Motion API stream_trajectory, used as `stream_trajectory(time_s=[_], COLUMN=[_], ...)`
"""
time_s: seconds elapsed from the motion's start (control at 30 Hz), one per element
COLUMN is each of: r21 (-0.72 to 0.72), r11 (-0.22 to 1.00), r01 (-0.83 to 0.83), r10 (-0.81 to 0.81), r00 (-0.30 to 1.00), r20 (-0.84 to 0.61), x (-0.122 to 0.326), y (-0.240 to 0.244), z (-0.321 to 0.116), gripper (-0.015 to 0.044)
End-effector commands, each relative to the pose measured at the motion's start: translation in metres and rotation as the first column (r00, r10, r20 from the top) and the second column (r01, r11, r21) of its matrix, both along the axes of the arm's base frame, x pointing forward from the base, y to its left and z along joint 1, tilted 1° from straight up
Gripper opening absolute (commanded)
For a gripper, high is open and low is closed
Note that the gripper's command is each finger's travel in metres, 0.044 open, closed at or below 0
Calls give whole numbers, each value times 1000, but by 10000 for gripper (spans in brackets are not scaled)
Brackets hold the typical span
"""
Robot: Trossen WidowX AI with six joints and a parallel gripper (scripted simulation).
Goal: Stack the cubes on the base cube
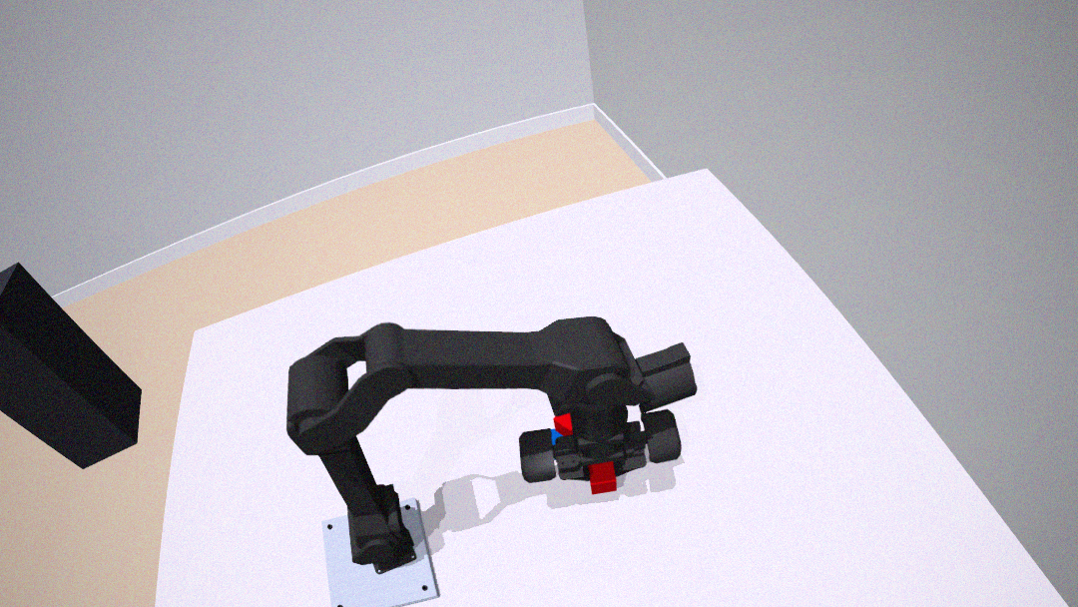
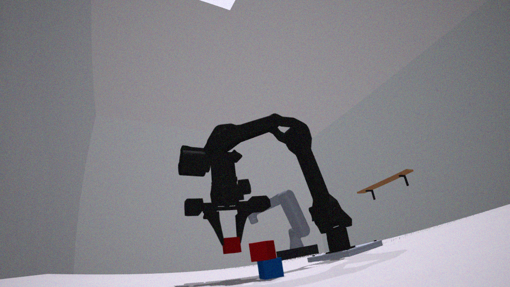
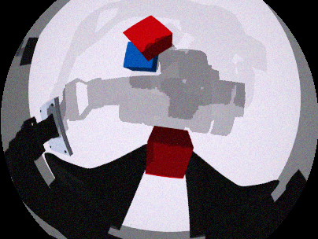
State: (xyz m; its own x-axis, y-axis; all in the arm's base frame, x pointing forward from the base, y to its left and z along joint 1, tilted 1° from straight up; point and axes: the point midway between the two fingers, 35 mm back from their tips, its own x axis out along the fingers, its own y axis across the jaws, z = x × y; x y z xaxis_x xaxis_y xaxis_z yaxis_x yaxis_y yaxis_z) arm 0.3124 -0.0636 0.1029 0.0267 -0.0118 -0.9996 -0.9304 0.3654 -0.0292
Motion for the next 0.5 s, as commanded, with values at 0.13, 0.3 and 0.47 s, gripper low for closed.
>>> stream_trajectory(time_s=[0.13,0.3,0.47], r21=[-4,-4,-4], r11=[1000,1000,1000], r01=[-3,-3,1], r10=[3,3,-1], r00=[1000,1000,1000], r20=[6,5,5], x=[-1,-4,-6], y=[0,1,2], z=[27,43,51], gripper=[105,105,105])
